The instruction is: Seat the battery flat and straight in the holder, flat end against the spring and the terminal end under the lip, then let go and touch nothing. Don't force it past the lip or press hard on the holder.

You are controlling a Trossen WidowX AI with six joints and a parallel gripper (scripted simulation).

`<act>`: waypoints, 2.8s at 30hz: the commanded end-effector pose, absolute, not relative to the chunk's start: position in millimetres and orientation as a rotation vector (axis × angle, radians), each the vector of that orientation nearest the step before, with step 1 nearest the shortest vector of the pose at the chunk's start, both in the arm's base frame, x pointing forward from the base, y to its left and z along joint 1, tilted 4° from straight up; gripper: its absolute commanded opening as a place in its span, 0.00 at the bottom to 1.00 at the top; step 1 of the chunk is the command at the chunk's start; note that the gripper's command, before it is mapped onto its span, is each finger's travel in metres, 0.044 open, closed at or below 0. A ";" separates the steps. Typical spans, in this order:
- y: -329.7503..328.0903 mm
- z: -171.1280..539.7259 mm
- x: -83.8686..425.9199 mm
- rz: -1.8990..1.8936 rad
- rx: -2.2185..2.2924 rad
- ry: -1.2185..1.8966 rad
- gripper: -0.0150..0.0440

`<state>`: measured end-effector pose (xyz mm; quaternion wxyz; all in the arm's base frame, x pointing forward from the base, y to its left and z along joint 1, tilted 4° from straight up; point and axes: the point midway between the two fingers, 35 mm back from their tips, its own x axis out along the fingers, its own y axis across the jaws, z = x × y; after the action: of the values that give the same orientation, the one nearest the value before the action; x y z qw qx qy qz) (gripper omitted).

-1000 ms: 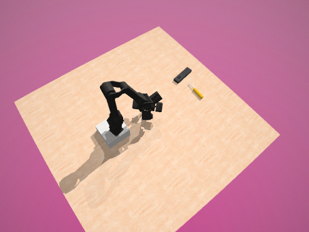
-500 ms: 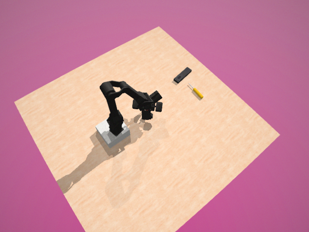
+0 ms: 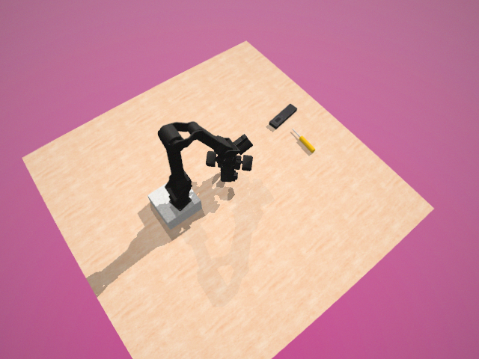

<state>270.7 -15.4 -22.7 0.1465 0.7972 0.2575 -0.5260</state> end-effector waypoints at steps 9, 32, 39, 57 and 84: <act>-14.8 -29.5 268.8 -1.649 2.196 0.715 0.37; -11.4 -30.4 271.8 -1.816 2.009 0.669 0.37; -10.5 -30.2 272.6 -1.858 1.951 0.651 0.37; -9.3 -29.6 273.1 -1.897 1.882 0.614 0.37; 0.3 -28.4 287.1 -1.885 1.889 0.606 0.37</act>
<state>286.8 -0.9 -26.9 0.2014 0.6782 0.2176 -0.6724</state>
